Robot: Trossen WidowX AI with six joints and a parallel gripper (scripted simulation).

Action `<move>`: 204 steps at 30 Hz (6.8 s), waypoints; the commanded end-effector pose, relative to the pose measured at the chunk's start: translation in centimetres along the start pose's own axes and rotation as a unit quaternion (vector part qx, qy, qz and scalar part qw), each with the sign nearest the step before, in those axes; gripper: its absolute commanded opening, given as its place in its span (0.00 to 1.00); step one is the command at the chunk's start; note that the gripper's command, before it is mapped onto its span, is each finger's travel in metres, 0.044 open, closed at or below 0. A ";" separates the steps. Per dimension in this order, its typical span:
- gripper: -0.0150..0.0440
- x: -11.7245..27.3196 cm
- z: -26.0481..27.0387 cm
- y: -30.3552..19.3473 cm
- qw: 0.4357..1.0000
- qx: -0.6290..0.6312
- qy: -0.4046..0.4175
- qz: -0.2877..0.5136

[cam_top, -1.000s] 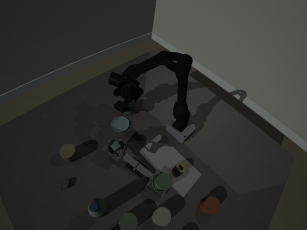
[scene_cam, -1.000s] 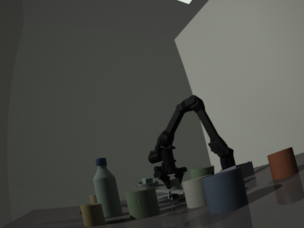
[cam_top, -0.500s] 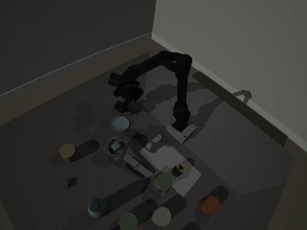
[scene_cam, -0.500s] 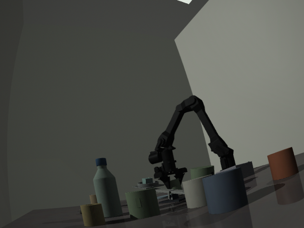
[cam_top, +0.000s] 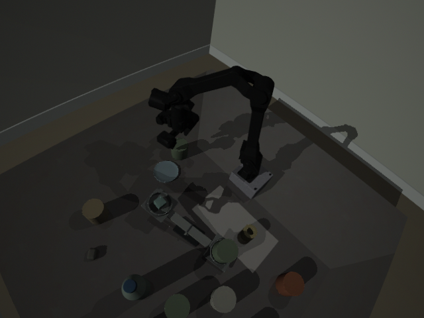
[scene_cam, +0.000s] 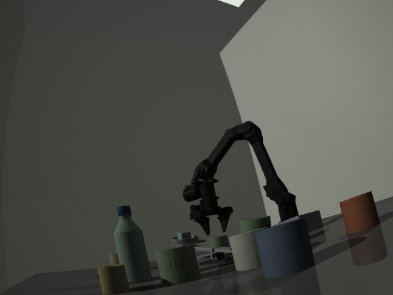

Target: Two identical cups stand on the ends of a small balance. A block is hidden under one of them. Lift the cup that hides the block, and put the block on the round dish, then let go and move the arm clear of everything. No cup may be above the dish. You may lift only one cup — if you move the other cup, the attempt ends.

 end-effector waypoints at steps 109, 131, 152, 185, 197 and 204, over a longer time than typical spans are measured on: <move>0.25 10.2 26.4 -6.4 0.995 -0.102 0.010 0.008; 0.25 0.4 12.0 0.2 0.995 -0.103 0.004 0.003; 0.25 -4.5 10.8 0.2 0.995 -0.102 0.003 0.003; 1.00 -3.1 10.9 0.4 0.995 -0.103 0.005 0.002; 1.00 4.0 10.7 0.0 0.995 -0.101 0.007 -0.001; 1.00 4.3 10.7 0.0 0.995 -0.101 0.007 -0.001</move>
Point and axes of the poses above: the point midway between the two fingers, 35 mm back from their tips, its own x axis back along the fingers, its own z axis across the jaws, y = z × x, the point moved 3 cm from there along x, back along the fingers, and after that the axes turned 11 degrees about x, right-handed, at the moved point
